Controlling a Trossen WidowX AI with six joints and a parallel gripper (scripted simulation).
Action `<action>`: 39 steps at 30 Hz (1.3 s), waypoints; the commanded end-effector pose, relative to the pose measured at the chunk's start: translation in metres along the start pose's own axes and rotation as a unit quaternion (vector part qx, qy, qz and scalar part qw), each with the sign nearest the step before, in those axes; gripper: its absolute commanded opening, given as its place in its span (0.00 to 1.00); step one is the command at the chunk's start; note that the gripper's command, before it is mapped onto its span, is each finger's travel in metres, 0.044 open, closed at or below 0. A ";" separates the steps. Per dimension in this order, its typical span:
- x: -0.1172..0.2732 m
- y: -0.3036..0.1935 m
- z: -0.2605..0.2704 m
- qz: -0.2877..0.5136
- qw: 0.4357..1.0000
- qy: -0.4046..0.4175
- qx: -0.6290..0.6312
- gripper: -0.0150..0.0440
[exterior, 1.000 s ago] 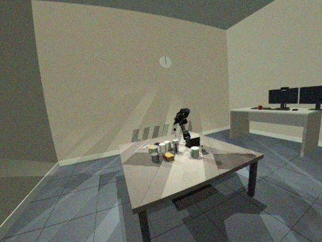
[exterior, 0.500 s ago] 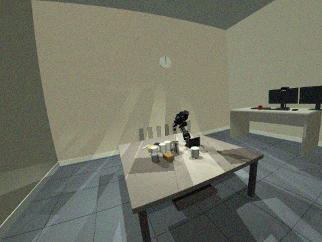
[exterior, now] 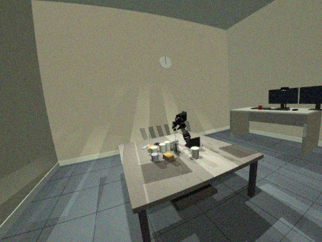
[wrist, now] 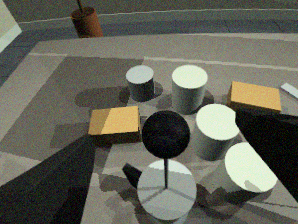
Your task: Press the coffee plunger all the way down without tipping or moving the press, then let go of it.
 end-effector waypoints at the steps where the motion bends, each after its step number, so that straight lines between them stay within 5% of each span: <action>1: -0.007 -0.001 0.000 0.001 1.000 0.002 0.002 1.00; 3: -0.008 -0.001 0.000 0.001 1.000 0.002 0.002 1.00; 15: -0.008 -0.001 0.000 0.001 1.000 0.002 0.002 0.47; 39: -0.020 -0.017 0.001 0.001 1.000 0.002 0.002 0.46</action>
Point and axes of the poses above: the point midway between the two fingers, 35 mm back from their tips, its own x axis back along the fingers, its own z axis across the jaws, y = z × x, the point moved 7 cm from there along x, back along the fingers
